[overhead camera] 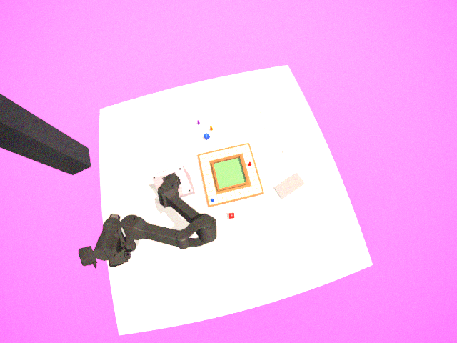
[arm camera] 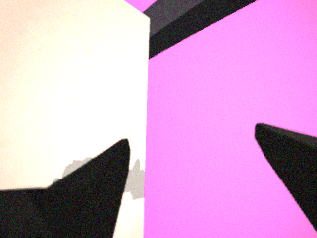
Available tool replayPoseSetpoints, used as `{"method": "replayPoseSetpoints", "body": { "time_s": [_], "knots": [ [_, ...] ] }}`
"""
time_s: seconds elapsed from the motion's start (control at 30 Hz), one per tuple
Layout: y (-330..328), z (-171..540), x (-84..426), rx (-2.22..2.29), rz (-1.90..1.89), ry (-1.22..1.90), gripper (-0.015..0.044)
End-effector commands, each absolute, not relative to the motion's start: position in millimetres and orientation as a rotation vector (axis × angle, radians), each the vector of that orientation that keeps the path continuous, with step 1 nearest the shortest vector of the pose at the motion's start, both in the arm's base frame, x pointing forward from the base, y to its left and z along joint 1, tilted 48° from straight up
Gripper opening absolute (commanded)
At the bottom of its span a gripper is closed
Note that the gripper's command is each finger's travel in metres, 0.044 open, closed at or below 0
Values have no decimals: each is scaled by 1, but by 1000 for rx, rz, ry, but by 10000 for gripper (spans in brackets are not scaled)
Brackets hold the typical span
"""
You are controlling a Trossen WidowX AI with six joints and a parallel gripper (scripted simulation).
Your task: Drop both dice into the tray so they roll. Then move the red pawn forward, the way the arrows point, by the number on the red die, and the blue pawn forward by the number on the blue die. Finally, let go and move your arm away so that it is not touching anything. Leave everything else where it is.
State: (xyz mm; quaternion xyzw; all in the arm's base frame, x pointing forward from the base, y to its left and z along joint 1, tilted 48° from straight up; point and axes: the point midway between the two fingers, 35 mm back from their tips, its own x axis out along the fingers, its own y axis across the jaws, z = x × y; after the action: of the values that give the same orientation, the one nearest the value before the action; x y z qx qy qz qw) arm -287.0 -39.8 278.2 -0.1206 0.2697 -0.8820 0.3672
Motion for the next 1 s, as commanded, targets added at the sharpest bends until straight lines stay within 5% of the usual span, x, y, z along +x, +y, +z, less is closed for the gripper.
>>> {"method": "replayPoseSetpoints", "body": {
  "time_s": [0.0, 0.13, 0.47, 0.97],
  "knots": [
    [-38, 278, -288, -306, -2275, 697, 374],
    [7, 269, -299, -206, -2471, 745, 275],
    [164, 247, -277, 210, -3095, 664, 275],
    [328, 203, -88, 1049, -3929, 165, 275]
  ]
}}
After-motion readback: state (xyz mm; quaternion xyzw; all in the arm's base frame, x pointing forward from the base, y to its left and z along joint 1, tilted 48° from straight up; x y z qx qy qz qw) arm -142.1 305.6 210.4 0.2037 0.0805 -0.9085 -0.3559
